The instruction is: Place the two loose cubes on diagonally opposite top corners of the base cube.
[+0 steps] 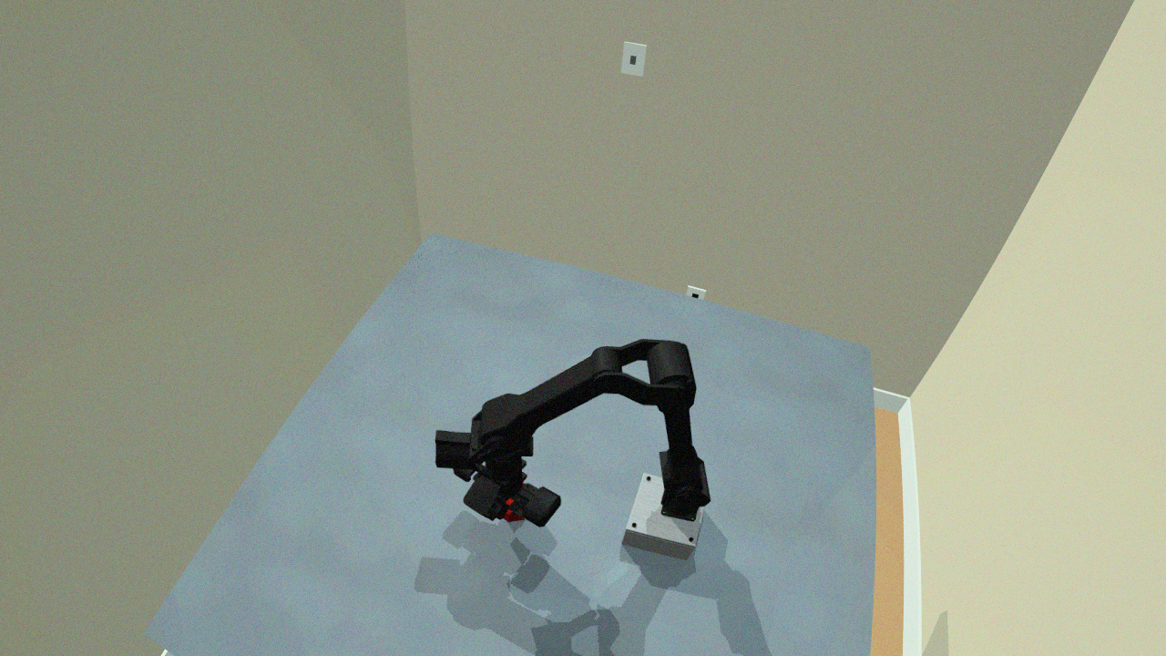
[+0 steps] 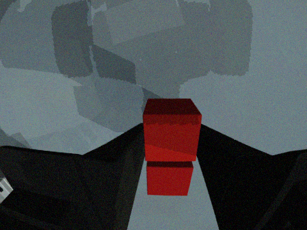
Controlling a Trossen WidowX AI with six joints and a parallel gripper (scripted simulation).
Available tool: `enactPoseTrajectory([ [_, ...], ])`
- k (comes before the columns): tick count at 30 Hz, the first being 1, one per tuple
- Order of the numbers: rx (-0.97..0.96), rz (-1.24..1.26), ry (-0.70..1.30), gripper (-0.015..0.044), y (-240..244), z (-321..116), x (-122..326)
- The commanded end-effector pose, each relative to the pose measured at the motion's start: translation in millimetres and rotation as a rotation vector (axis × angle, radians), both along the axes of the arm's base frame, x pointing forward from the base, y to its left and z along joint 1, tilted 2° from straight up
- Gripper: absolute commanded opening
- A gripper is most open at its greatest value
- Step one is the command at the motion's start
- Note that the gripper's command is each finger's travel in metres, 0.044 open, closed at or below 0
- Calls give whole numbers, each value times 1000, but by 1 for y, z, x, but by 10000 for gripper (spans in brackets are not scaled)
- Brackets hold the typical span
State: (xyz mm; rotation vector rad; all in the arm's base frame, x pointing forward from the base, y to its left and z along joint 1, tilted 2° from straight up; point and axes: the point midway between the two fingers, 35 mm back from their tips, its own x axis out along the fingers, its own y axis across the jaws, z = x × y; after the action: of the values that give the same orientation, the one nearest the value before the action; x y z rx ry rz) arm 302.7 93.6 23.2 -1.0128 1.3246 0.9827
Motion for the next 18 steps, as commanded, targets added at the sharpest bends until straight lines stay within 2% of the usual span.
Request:
enactPoseTrajectory([
  [1, -4, 3, -2, 105, -1, -2, 0],
  [14, -4, 3, -2, 105, -1, -2, 0],
  [18, -4, 3, -2, 205, -1, -2, 0],
])
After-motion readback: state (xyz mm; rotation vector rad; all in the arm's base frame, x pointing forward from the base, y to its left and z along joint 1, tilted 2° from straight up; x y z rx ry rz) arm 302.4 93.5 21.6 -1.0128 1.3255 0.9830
